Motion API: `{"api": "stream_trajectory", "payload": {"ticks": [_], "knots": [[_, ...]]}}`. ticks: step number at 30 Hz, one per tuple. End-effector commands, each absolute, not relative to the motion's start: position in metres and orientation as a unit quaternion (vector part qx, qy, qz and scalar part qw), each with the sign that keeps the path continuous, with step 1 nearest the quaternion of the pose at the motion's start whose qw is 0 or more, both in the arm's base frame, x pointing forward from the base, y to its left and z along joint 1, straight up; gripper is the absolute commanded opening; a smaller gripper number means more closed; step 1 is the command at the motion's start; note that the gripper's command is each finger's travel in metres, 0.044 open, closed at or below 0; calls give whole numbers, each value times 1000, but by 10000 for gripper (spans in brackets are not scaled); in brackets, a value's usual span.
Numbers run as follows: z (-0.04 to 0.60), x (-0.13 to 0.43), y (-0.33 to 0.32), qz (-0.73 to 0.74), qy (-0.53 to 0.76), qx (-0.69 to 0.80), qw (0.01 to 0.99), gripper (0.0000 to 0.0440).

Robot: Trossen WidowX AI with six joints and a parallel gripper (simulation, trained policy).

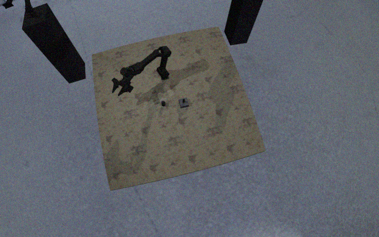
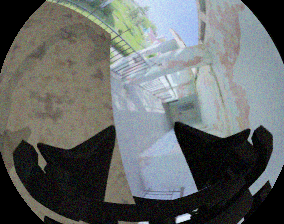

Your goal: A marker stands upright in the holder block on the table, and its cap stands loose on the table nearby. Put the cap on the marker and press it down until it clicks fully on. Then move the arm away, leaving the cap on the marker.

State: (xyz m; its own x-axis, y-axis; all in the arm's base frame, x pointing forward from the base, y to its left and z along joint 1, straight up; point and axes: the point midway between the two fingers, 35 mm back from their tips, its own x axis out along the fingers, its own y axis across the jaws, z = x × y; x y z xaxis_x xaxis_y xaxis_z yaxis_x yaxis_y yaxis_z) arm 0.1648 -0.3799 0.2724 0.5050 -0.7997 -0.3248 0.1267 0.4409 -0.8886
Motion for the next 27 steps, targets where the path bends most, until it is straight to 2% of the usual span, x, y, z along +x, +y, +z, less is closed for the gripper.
{"api": "stream_trajectory", "payload": {"ticks": [1,27], "knots": [[269,170,-378,-300,397,-419,759,314],[233,214,-349,-224,449,-334,798,316]]}}
